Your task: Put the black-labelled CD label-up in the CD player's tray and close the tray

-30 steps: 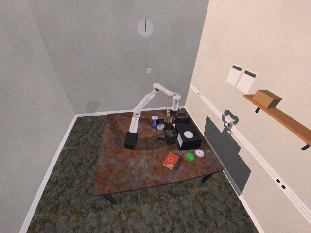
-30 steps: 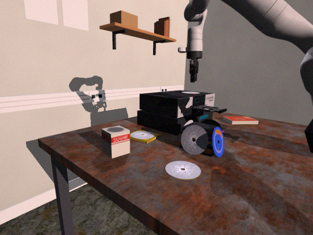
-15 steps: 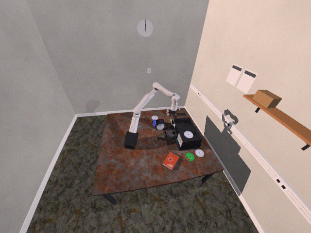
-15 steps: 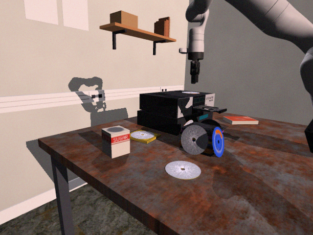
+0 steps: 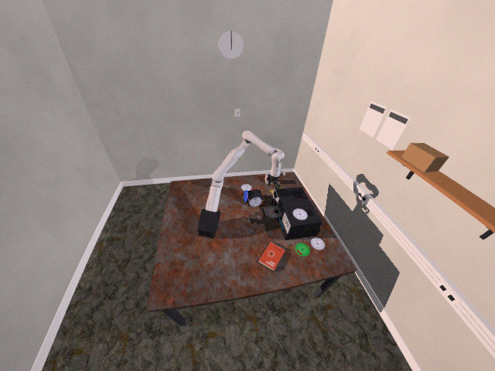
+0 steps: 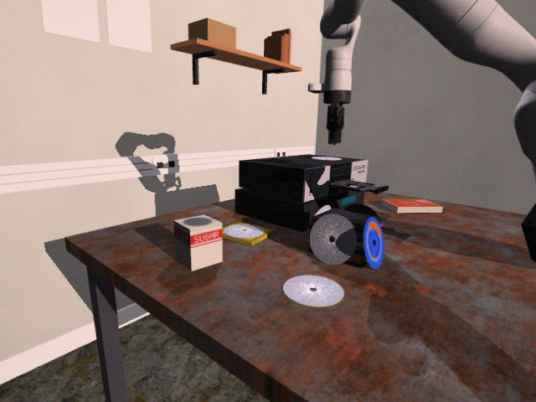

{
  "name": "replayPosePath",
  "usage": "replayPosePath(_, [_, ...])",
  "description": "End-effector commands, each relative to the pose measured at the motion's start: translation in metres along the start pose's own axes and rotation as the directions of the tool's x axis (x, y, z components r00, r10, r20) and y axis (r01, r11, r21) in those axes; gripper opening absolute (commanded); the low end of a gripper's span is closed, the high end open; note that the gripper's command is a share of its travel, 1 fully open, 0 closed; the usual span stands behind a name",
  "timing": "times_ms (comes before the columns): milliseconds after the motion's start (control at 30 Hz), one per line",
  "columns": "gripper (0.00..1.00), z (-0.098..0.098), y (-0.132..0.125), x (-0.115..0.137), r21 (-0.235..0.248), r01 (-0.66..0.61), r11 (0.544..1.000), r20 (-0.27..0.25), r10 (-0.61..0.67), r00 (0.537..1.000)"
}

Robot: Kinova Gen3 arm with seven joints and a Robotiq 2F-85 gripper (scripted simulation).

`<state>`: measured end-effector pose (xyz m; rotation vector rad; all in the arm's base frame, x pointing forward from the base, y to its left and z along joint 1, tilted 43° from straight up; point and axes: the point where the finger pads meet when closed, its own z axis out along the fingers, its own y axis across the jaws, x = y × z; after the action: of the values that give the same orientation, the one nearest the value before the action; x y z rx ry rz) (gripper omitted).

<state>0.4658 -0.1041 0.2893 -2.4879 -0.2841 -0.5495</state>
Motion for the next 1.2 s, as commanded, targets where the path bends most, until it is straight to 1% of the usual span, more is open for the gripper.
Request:
replayPosePath(0, [1.00, 0.003, -0.008, -0.005, 0.004, -0.022, 1.000, -0.007, 0.022, 1.000])
replayPosePath(367, [1.00, 0.003, -0.008, -0.005, 0.004, -0.022, 1.000, -0.007, 0.022, 1.000])
replayPosePath(433, [1.00, 0.007, -0.016, -0.011, 0.009, -0.045, 0.999, -0.012, 0.045, 0.999])
replayPosePath(700, [1.00, 0.007, -0.016, -0.011, 0.009, -0.045, 0.999, -0.012, 0.045, 0.999])
replayPosePath(767, [1.00, 0.011, -0.024, -0.017, 0.014, -0.068, 0.998, -0.015, 0.068, 0.998])
replayPosePath(1033, [1.00, 0.011, -0.024, -0.017, 0.014, -0.068, 0.998, -0.015, 0.068, 0.998])
replayPosePath(1100, [1.00, 0.015, -0.031, -0.024, 0.018, -0.090, 0.996, -0.018, 0.090, 0.996])
replayPosePath(1167, [1.00, 0.015, -0.031, -0.024, 0.018, -0.090, 0.996, -0.018, 0.090, 0.996])
